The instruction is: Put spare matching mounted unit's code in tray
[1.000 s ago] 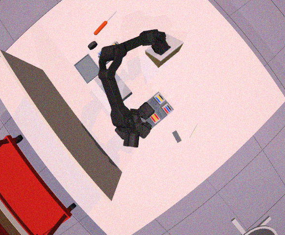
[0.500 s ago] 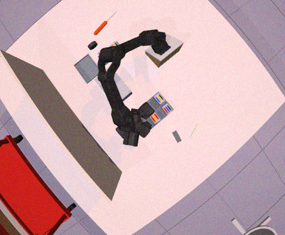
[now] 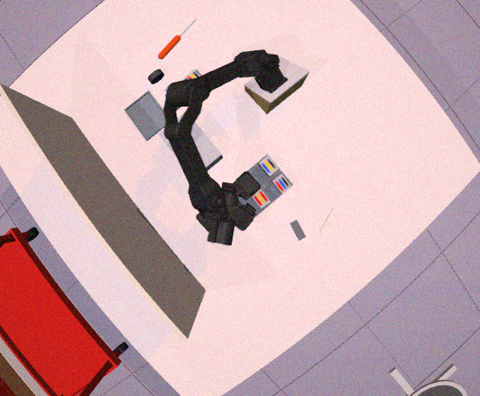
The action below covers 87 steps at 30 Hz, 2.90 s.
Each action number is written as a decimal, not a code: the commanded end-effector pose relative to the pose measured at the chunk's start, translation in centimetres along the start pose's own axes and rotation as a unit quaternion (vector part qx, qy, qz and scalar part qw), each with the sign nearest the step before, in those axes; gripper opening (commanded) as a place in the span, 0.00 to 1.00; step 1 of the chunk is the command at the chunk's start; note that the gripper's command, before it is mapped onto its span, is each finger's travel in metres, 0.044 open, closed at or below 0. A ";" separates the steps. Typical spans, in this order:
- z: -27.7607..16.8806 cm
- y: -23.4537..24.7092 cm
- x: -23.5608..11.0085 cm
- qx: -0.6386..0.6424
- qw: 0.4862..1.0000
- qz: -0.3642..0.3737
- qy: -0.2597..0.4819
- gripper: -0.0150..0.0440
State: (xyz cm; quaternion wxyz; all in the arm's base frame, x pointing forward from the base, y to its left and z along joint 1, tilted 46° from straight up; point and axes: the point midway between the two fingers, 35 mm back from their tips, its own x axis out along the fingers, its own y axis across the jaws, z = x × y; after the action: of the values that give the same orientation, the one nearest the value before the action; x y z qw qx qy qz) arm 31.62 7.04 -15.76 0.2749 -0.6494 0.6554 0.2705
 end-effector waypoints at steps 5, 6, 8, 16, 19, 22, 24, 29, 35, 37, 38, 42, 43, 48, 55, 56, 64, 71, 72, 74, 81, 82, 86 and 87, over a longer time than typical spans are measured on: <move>0.0 0.0 0.0 0.000 1.000 0.000 0.000 0.54; 0.0 0.0 0.0 0.000 1.000 0.000 0.000 0.53; 0.0 0.0 0.0 0.000 1.000 0.000 0.000 0.51; 0.0 0.0 0.0 0.000 1.000 0.000 0.000 0.32; 0.0 0.0 0.0 0.000 1.000 0.000 0.000 0.25; 0.0 0.0 0.0 0.000 1.000 0.000 0.000 0.25; 0.0 0.0 0.0 0.000 1.000 0.000 0.000 0.25; 0.1 -0.2 -2.1 -0.001 1.000 0.000 0.000 0.25; 0.1 0.0 -7.4 -0.002 1.000 -0.001 0.001 0.25; 0.0 0.0 -8.0 -0.002 1.000 -0.001 0.001 0.25; 0.0 0.0 -8.0 -0.002 1.000 -0.001 0.001 0.25; 0.2 -0.1 -8.0 -0.005 1.000 -0.010 0.000 0.25; 0.2 -0.1 -8.2 -0.005 1.000 -0.009 0.000 0.25; 0.1 -0.3 -10.7 -0.004 1.000 -0.006 0.000 0.25; -0.3 -0.3 -14.5 -0.003 1.000 -0.002 0.000 0.25; -0.3 -0.2 -14.9 -0.003 1.000 -0.001 0.000 0.25; -2.9 -1.5 -15.7 -0.005 1.000 -0.001 -0.006 0.25; -8.4 -3.5 -16.2 -0.007 1.000 -0.002 -0.015 0.25; -9.2 -3.8 -16.3 -0.008 1.000 -0.002 -0.016 0.25; -10.8 -4.2 -16.3 -0.008 1.000 -0.003 -0.017 0.25; -16.6 -5.1 -16.4 -0.008 1.000 -0.005 -0.019 0.25; -17.4 -5.1 -16.4 -0.008 1.000 -0.005 -0.019 0.25; -20.7 -5.2 -16.3 -0.008 1.000 -0.006 -0.018 0.25; -21.6 -5.1 -16.3 -0.008 1.000 -0.006 -0.018 0.25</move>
State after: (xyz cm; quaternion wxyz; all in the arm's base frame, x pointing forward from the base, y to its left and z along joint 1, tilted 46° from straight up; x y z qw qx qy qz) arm 36.83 5.12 9.14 0.2874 -0.6483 0.6439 0.2872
